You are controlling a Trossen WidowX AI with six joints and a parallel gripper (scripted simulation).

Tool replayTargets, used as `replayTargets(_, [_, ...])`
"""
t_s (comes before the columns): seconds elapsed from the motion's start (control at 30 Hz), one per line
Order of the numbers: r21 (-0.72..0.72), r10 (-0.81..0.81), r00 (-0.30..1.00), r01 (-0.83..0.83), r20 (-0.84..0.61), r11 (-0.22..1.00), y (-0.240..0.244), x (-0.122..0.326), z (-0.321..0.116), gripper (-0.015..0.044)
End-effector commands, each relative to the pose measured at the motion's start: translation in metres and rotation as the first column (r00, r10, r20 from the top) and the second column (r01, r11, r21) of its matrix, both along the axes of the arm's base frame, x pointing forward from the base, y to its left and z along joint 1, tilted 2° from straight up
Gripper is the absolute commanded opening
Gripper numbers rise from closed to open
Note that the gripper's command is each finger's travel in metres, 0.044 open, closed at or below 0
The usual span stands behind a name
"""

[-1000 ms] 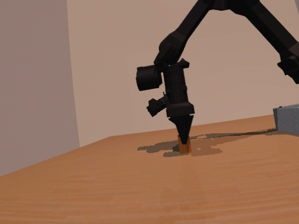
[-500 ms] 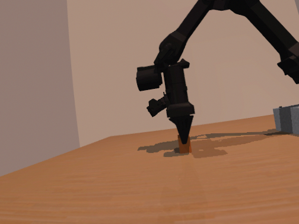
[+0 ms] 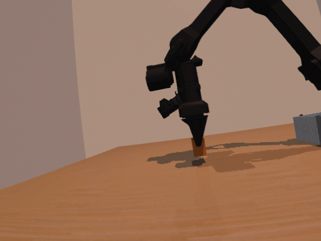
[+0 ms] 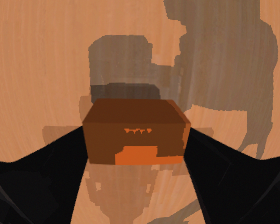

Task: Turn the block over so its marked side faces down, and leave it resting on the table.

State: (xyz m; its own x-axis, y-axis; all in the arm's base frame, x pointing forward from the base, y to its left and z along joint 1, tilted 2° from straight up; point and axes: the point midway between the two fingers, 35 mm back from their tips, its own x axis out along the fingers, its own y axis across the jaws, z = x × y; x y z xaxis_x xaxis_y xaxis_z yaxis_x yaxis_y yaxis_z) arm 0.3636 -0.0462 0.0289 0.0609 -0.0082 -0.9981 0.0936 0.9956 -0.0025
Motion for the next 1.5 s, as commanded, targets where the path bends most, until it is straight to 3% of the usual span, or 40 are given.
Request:
replayTargets(0.0, [-0.003, -0.003, 1.000, 0.003, 0.014, 1.000, 0.000, 0.003, 0.010, 0.0000])
replayTargets(1.2, [-0.051, 0.013, 0.857, 0.016, 0.515, 0.999, 0.000, -0.001, -0.003, 0.0000])
replayTargets(1.47, [-0.054, 0.015, 0.835, 0.018, 0.550, 0.998, 0.000, 0.000, -0.006, 0.0000])
